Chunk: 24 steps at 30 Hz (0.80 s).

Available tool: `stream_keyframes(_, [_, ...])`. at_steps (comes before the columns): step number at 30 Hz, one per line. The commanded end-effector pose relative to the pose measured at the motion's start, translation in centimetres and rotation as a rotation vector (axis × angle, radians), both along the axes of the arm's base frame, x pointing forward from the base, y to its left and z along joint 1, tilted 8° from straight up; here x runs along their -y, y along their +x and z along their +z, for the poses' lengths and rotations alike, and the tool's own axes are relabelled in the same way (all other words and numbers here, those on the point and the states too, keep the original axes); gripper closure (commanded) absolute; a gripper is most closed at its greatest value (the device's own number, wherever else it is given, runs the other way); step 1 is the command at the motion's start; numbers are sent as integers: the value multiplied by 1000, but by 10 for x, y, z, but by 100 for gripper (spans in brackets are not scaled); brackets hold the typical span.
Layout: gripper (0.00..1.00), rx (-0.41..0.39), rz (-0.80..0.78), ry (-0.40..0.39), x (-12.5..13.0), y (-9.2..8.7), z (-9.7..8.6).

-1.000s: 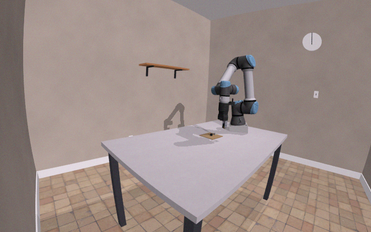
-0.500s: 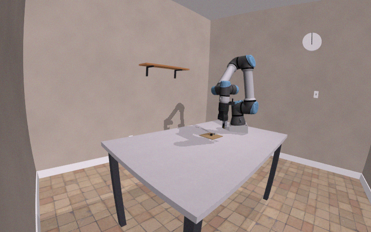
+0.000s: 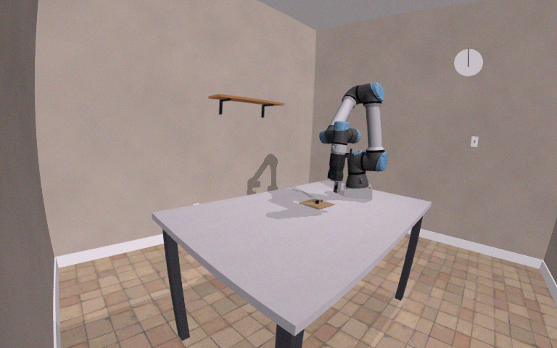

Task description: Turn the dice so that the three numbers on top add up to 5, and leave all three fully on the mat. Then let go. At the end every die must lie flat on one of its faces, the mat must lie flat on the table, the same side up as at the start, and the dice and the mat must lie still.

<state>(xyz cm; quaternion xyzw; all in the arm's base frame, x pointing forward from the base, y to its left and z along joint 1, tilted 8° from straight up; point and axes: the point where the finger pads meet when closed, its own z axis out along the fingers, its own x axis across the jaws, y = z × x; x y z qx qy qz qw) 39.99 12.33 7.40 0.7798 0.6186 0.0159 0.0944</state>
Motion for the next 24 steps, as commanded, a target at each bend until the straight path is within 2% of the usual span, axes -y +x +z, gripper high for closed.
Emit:
stream_keyframes(1, [66,52,5,-12,0,-1,0])
stream_keyframes(6, [66,132,13,-32,-1,-1,-1])
stream_keyframes(8, [66,132,13,-32,-1,-1,-1])
stream_keyframes(23, [66,444,42,-108,-2,-6,-1])
stream_keyframes(24, [66,444,42,-108,-2,-6,-1])
